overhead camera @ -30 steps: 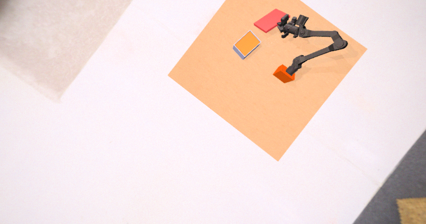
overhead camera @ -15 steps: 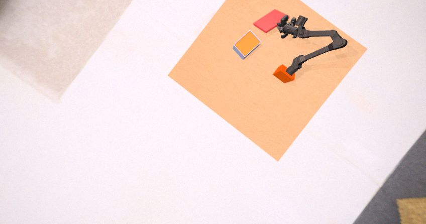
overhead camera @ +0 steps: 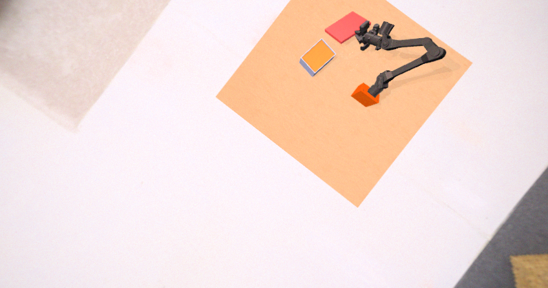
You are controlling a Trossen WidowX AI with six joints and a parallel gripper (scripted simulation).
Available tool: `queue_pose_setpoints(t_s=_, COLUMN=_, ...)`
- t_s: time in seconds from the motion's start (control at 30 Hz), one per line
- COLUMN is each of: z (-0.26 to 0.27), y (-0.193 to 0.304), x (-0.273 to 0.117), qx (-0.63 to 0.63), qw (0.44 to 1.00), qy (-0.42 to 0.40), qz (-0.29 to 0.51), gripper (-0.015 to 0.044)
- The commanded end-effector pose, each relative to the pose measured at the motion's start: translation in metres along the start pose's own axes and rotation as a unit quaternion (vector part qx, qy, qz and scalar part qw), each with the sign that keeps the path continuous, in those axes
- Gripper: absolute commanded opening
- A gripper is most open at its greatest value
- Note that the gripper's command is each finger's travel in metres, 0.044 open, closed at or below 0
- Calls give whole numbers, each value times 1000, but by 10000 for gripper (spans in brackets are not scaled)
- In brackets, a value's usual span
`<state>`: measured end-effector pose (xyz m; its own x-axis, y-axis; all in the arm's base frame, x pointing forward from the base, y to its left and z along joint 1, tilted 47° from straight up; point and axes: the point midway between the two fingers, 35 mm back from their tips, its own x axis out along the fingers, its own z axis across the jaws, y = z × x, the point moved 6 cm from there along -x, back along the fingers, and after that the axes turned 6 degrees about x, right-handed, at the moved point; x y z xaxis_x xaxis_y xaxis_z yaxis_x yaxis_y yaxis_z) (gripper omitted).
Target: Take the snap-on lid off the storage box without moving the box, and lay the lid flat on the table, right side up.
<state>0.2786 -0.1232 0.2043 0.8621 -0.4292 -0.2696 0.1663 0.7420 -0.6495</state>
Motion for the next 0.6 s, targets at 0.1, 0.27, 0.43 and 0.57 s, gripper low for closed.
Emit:
queue_pose_setpoints(t_s=0.1, z=-20, y=7, x=9, qx=-5, qw=1000, qy=30, qz=9, gripper=0)
queue_pose_setpoints(t_s=0.27, z=-23, y=6, x=12, qx=-5, qw=1000, qy=30, qz=9, gripper=0)
queue_pose_setpoints(t_s=0.43, z=-26, y=6, x=14, qx=-6, qw=1000, qy=30, qz=9, gripper=0)
queue_pose_setpoints(t_s=0.57, z=-29, y=6, x=16, qx=-6, qw=1000, qy=30, qz=9, gripper=0)
